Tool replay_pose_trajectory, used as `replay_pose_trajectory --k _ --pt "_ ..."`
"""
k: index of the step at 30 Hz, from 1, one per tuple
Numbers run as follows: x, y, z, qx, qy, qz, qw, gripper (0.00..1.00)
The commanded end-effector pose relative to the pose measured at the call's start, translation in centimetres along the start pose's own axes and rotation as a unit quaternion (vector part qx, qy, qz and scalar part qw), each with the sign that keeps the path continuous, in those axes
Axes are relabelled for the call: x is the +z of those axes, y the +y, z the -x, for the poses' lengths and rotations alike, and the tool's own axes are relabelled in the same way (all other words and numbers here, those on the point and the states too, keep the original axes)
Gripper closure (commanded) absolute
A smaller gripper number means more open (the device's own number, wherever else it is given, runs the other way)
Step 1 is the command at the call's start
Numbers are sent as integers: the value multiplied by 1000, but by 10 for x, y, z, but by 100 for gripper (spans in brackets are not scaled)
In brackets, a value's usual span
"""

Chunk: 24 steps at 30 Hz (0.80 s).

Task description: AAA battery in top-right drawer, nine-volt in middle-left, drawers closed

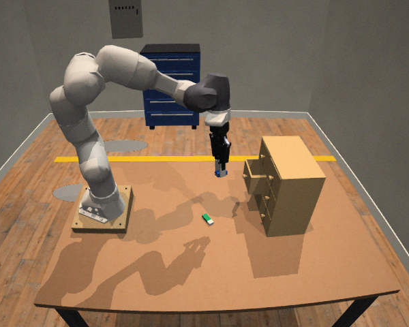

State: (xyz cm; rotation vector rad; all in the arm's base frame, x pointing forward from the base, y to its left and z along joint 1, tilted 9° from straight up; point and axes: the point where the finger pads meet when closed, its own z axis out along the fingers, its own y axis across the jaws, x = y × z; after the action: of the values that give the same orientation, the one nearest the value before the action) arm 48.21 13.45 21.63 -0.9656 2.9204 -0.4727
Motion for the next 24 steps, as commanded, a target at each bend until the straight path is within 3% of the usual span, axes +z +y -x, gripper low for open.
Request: replay_pose_trajectory --k 1,2,5,6,10,11,15,16,22,23,24 --pt "-1 -5 0 -83 -3 -11 996 86" --pt "-1 -12 -2 -132 -3 -25 991 86" --pt "-1 -12 -2 -132 -3 -25 991 86" --pt "-1 -20 -5 -183 -1 -40 982 86" --pt "-1 -20 -5 -183 -1 -40 982 86" --pt "0 -27 -8 -238 2 -55 970 86" --pt "0 -27 -8 -238 2 -55 970 86" --pt "0 -35 -11 -295 7 -70 953 86" --pt "0 -35 -11 -295 7 -70 953 86" --pt "0 -43 -14 -355 13 -86 931 86" --pt "0 -43 -14 -355 13 -86 931 86"
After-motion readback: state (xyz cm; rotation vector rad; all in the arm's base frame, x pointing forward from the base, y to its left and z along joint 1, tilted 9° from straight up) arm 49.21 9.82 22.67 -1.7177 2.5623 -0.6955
